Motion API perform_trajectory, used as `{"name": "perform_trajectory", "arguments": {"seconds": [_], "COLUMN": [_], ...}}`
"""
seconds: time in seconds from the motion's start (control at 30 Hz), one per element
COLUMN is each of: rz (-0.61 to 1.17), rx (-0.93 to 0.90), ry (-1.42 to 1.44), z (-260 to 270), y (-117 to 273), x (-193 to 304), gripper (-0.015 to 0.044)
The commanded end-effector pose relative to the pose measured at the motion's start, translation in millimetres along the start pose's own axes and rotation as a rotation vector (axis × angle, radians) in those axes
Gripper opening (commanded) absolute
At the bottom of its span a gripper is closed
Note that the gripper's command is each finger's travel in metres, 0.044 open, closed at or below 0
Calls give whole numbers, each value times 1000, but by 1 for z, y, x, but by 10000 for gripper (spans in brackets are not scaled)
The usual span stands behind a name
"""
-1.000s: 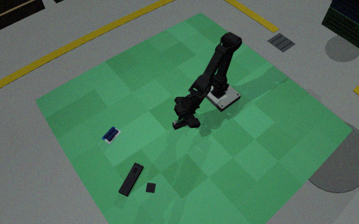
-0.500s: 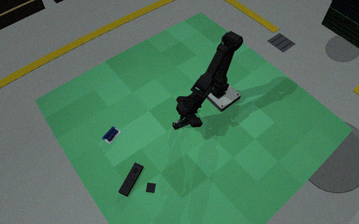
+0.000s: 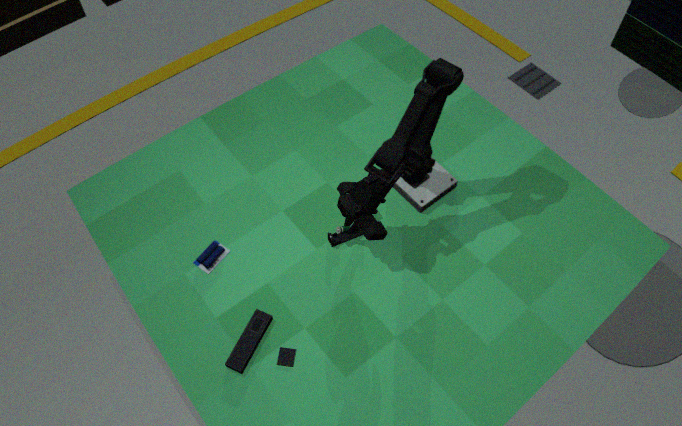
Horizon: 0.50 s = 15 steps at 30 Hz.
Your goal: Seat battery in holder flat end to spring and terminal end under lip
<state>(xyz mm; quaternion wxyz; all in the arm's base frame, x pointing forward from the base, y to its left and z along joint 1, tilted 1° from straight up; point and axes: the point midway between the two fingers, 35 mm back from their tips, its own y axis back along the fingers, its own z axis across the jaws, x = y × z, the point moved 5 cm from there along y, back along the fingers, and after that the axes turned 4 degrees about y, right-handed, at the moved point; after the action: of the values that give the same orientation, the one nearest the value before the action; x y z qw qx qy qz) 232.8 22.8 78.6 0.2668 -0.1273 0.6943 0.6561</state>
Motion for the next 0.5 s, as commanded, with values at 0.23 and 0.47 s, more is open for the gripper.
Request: {"name": "perform_trajectory", "arguments": {"seconds": [0.23,0.47], "rz": [45,90], "rx": [0,2], "ry": [3,9], "z": [-1,-1], "y": [-2,-4], "x": [5,1], "gripper": [61,61]}}
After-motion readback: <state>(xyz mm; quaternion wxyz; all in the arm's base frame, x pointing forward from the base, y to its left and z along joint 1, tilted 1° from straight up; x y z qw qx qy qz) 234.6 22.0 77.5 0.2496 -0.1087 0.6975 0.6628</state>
